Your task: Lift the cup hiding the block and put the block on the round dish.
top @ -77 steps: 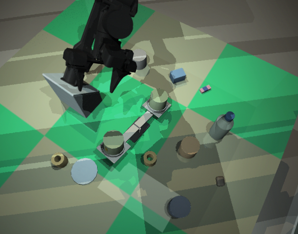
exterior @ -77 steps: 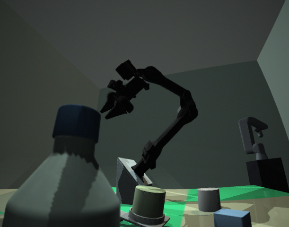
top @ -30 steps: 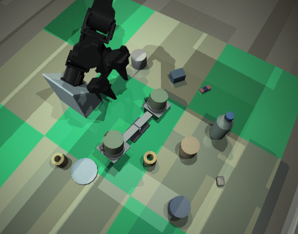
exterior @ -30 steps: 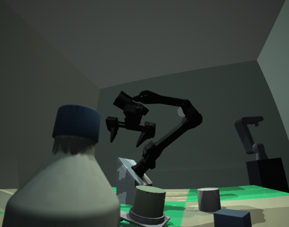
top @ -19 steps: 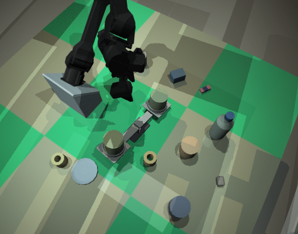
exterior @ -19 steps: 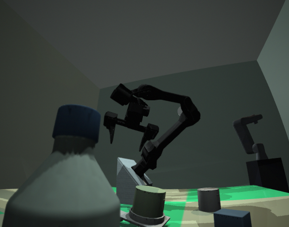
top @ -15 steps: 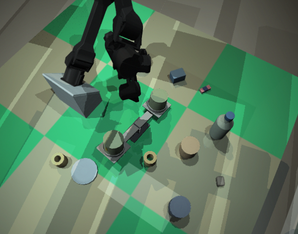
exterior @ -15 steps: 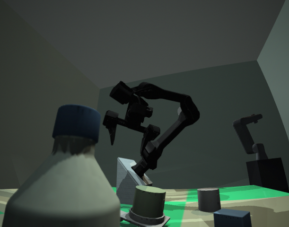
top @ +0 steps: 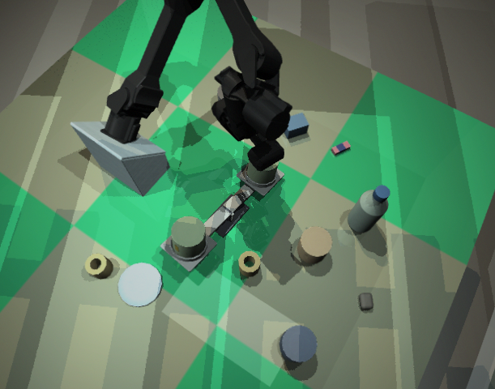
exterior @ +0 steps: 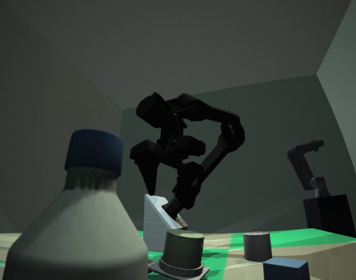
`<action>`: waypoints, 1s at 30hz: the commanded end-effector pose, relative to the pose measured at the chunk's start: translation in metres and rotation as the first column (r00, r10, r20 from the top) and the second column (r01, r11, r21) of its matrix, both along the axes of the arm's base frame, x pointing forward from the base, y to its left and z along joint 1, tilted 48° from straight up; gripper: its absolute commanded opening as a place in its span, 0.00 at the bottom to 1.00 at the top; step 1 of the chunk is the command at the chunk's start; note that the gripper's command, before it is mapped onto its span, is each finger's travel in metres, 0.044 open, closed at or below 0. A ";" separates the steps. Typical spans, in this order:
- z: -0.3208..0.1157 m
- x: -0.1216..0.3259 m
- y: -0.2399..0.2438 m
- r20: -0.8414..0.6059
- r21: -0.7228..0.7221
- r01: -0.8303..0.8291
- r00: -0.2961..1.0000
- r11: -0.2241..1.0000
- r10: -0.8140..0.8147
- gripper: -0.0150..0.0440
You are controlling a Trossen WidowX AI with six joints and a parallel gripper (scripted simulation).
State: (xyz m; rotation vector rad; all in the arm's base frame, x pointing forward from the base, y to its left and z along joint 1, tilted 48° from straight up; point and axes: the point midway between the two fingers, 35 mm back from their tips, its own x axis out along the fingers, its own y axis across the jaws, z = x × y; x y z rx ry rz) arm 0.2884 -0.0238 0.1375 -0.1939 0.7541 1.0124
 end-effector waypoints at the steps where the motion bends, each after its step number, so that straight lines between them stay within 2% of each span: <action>1: 0.002 0.009 0.011 0.037 -0.025 -0.082 0.996 0.996 0.083 1.00; 10: 0.006 0.027 0.044 0.126 -0.095 -0.294 0.944 0.951 0.304 1.00; 30: -0.016 0.034 0.067 0.127 -0.097 -0.298 0.942 0.950 0.309 1.00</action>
